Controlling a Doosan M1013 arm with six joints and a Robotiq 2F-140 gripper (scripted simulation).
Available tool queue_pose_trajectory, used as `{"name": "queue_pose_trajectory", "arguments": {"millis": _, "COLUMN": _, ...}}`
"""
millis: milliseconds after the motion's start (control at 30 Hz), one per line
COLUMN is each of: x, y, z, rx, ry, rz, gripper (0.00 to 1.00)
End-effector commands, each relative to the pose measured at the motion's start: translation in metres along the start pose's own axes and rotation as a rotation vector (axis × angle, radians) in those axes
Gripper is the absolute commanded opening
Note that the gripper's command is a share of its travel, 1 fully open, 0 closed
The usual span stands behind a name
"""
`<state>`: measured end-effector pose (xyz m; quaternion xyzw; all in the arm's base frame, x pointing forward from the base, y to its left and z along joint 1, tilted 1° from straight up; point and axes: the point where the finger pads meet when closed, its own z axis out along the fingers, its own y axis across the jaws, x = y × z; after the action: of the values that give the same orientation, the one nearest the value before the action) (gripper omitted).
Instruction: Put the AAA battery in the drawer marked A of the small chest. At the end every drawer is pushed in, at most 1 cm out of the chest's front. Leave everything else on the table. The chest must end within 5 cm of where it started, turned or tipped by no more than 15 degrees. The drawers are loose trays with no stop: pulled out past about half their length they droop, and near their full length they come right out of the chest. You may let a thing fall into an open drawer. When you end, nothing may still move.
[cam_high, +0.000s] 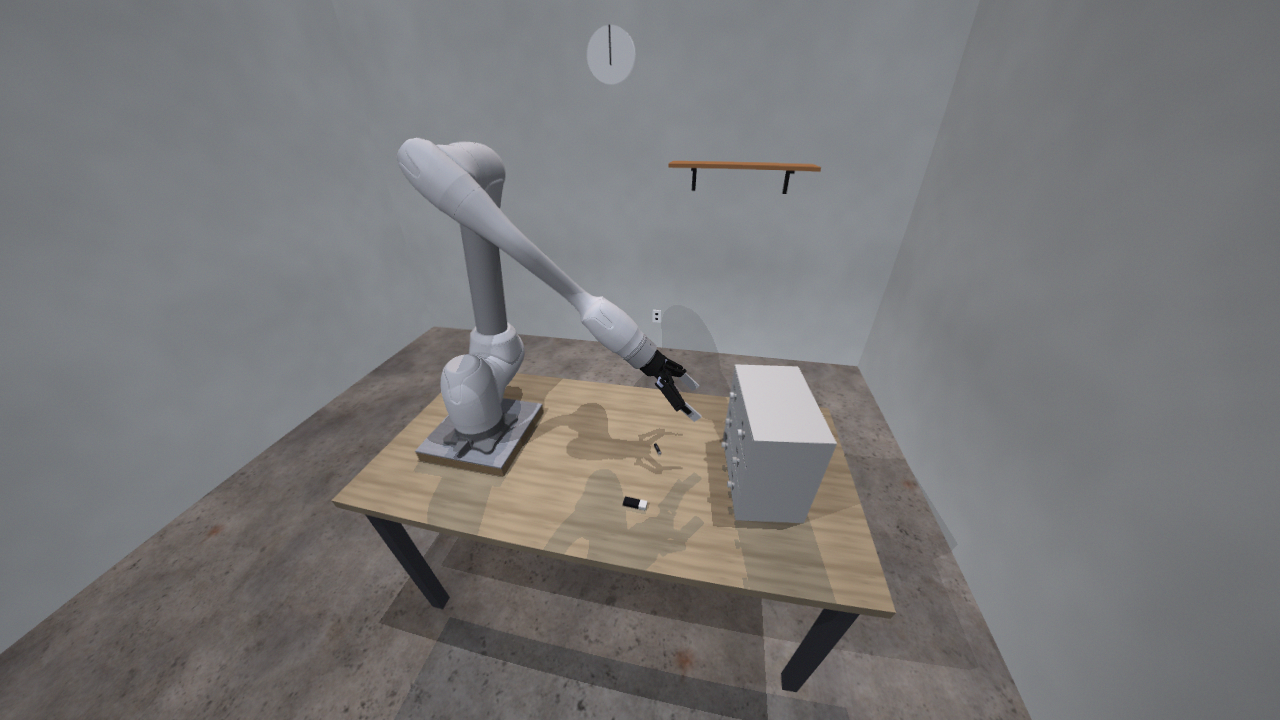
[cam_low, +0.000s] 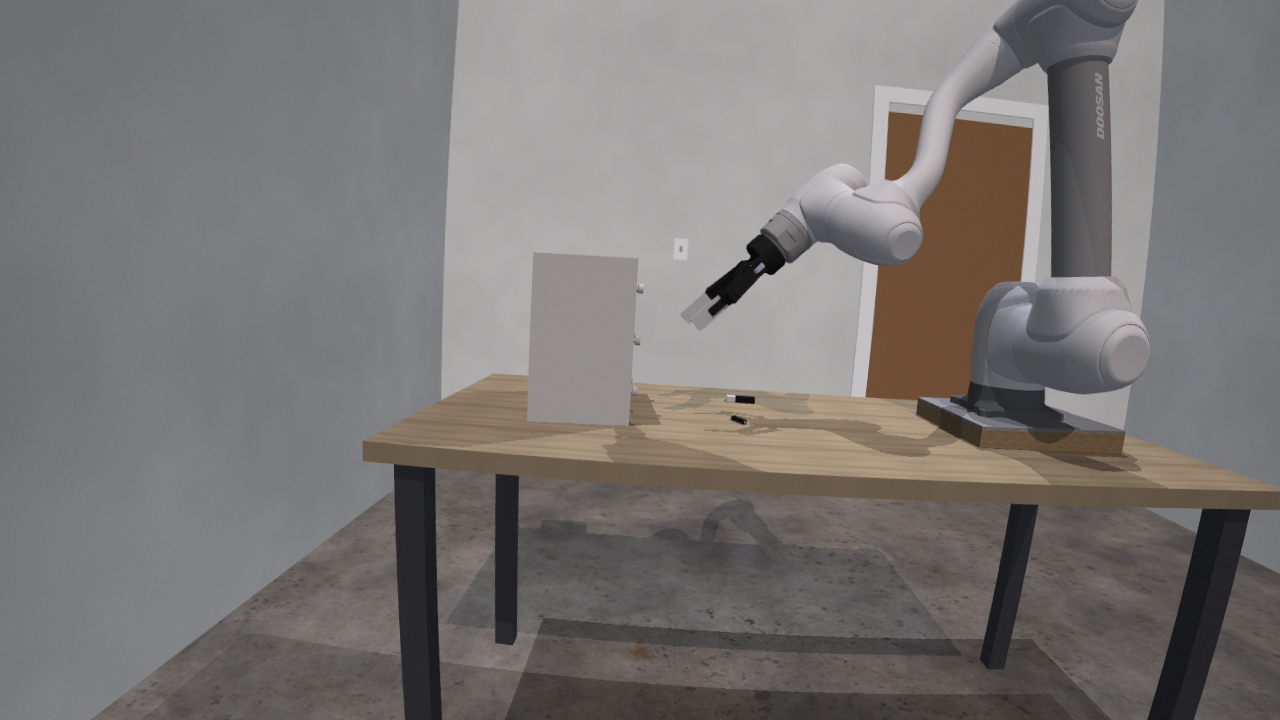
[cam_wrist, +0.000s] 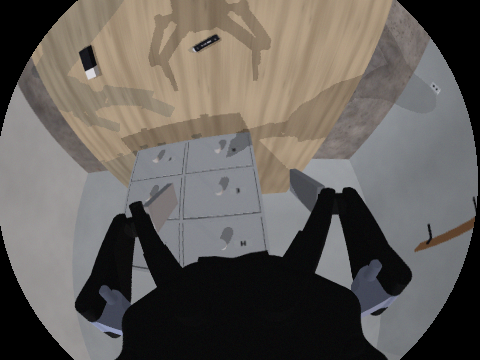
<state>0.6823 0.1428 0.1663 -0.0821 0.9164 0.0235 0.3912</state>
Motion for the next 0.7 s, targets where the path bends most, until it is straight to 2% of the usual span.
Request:
{"name": "queue_pose_trajectory", "arguments": {"millis": 0, "x": -0.001, "y": 0.001, "z": -0.002, "rx": -0.033, "ry": 0.026, "rz": 0.0, "gripper": 1.0}}
{"name": "queue_pose_trajectory", "arguments": {"millis": 367, "x": 0.0, "y": -0.002, "z": -0.009, "rx": -0.024, "ry": 0.093, "rz": -0.001, "gripper": 1.0}}
{"name": "queue_pose_trajectory", "arguments": {"millis": 667, "x": 0.001, "y": -0.003, "z": -0.035, "rx": -0.022, "ry": 0.314, "rz": -0.003, "gripper": 1.0}}
